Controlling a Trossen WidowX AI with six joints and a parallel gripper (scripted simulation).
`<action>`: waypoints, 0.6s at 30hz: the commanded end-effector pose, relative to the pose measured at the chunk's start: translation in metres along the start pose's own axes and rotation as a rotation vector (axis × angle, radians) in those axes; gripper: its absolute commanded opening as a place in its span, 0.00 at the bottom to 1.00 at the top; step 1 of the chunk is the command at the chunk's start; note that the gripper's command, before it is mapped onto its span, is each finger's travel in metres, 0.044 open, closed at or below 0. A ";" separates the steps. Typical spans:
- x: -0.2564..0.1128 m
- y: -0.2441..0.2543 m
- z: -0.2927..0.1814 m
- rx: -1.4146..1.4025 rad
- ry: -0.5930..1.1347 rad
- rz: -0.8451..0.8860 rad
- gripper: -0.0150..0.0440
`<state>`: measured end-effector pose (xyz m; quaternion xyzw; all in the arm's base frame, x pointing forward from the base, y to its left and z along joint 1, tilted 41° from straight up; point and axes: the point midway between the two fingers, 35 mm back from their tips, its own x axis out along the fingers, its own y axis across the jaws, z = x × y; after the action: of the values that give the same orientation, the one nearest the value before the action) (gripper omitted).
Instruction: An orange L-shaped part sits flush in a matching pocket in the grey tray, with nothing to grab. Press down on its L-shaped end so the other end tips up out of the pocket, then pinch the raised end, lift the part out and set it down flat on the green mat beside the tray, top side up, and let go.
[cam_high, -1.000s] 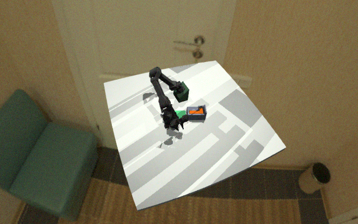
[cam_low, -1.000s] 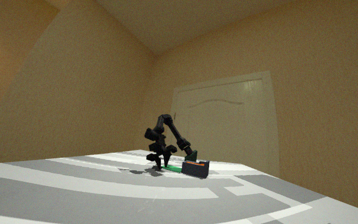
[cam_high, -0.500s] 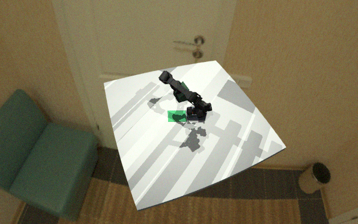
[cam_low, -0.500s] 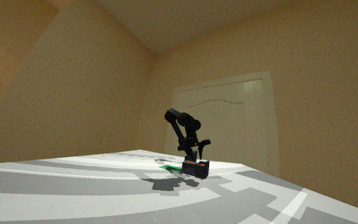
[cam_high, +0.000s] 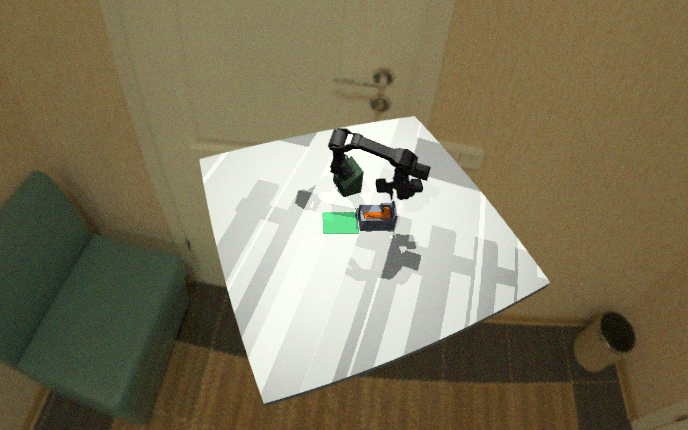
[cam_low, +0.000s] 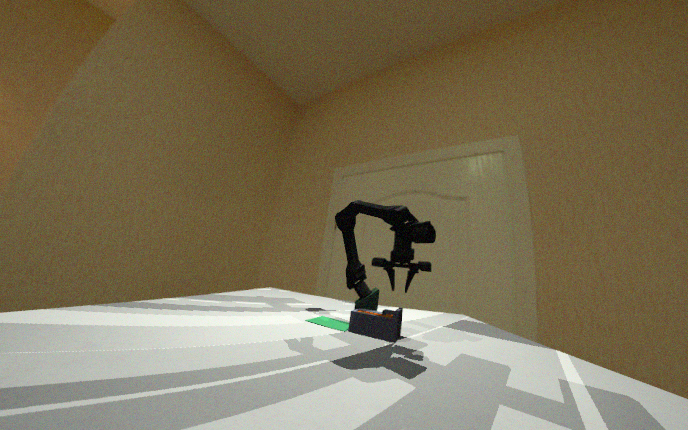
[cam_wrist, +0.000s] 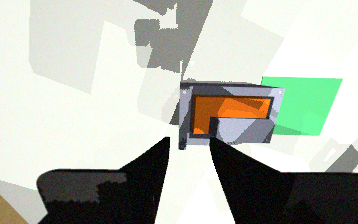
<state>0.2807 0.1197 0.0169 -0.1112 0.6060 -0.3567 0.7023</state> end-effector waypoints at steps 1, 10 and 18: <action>0.005 0.001 0.002 0.016 -0.008 -0.005 0.56; 0.072 0.000 0.003 0.016 -0.009 -0.008 0.56; 0.076 0.000 0.003 0.016 -0.009 -0.007 0.56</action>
<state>0.2857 0.0748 -0.0377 -0.1044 0.5978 -0.3642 0.7065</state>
